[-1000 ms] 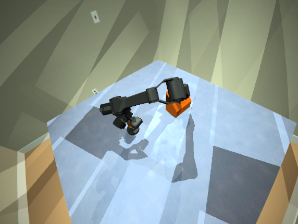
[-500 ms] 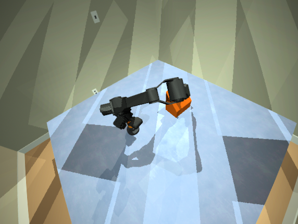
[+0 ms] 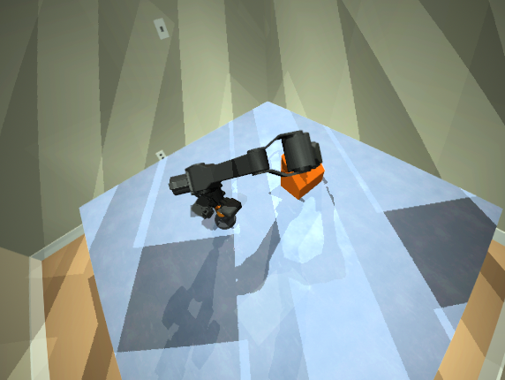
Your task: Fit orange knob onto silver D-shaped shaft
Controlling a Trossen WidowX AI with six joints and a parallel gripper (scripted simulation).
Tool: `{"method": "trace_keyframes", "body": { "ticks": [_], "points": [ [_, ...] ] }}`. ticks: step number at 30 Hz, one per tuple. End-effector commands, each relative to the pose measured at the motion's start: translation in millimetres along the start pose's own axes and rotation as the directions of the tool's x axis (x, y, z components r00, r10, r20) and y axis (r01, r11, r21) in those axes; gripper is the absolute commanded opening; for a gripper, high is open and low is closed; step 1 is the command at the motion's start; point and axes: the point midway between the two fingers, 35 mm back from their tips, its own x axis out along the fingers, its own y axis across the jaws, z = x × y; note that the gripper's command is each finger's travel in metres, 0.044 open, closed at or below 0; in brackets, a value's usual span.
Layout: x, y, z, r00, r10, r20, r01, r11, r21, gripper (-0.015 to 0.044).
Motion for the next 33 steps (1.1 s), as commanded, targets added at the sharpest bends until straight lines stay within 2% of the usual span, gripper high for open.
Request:
{"method": "trace_keyframes", "body": {
  "ticks": [1, 6, 33],
  "points": [
    [-2.8, -1.0, 0.4, 1.0, -0.005, 0.001, 0.005, 0.999, 0.049, 0.0],
    [-1.5, -1.1, 0.5, 1.0, -0.005, 0.001, 0.004, 0.98, 0.2, 0.0],
    [2.7, -0.7, 0.2, 1.0, -0.004, 0.001, 0.004, 0.979, 0.203, 0.0]
  ]
}}
